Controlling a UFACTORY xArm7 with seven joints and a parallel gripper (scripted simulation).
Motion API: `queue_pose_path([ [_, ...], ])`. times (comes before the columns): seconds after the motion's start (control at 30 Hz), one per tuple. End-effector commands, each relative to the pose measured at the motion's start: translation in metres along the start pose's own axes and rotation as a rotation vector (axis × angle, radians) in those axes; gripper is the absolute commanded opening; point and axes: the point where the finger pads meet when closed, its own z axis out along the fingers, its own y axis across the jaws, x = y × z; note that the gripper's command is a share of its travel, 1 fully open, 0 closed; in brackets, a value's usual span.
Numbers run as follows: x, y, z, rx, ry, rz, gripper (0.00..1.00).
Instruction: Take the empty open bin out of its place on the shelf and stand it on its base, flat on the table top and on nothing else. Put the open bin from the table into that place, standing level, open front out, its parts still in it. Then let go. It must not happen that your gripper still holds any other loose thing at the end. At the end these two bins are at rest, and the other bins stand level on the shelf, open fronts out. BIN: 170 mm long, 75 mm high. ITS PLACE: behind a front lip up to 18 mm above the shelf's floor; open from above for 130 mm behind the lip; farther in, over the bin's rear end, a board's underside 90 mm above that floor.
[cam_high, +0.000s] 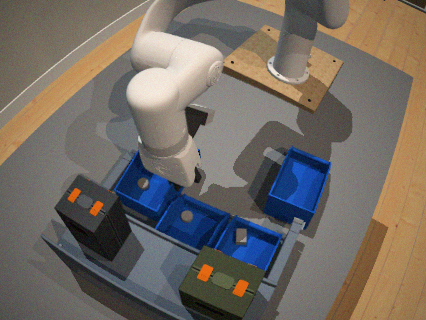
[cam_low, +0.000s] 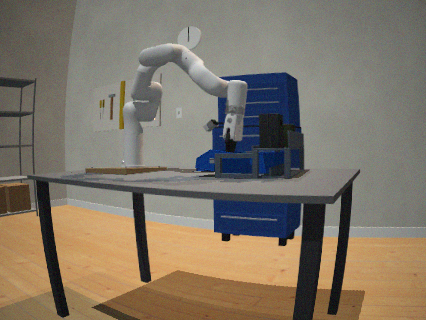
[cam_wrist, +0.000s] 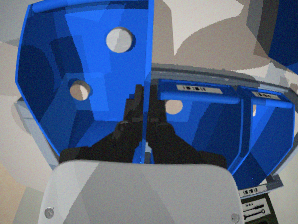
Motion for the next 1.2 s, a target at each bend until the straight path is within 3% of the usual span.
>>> queue_pose_path([
  [0.0,-0.002,0.000,-0.002,0.001,-0.007,0.000,0.00],
  [1.17,-0.018,0.000,-0.003,0.001,-0.034,0.000,0.00],
])
